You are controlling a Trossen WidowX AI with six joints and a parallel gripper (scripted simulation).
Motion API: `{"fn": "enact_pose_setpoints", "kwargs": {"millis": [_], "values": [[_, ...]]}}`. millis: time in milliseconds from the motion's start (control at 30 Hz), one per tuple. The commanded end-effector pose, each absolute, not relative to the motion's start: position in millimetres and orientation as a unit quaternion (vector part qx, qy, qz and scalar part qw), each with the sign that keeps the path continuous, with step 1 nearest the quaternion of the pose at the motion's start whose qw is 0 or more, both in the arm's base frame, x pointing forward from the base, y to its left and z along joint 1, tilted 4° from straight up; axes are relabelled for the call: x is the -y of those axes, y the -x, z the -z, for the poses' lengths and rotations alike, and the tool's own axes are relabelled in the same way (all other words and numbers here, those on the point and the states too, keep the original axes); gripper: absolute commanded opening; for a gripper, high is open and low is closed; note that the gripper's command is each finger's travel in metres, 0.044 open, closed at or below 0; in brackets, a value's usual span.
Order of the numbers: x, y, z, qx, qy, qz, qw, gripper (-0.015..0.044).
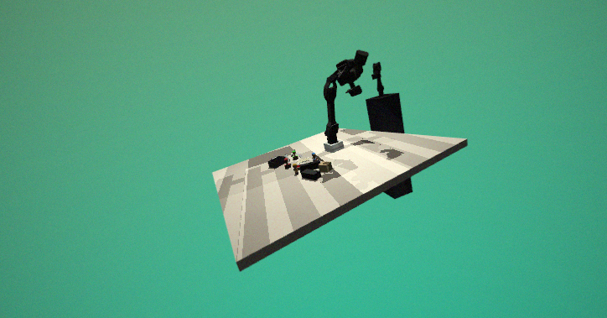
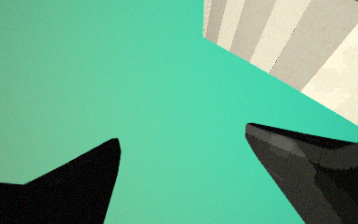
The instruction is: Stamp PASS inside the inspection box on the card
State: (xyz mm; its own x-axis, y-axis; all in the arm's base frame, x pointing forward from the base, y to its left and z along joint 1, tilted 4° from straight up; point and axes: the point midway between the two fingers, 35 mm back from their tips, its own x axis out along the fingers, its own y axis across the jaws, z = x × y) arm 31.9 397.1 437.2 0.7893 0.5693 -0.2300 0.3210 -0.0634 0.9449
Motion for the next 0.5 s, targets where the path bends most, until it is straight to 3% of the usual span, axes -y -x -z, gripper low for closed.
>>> {"fn": "enact_pose_setpoints", "kwargs": {"millis": [0, 200, 467], "values": [[-397.4, -34.4, -435.9, -0.307, -0.719, -0.101, 0.616, 0.0374], [-396.7, -117.8, -391.6, -0.277, -0.59, -0.063, 0.755, 0.0216], [-361.6, -210.8, -342.4, -0.279, -0.469, 0.012, 0.838, 0.0216]]}}
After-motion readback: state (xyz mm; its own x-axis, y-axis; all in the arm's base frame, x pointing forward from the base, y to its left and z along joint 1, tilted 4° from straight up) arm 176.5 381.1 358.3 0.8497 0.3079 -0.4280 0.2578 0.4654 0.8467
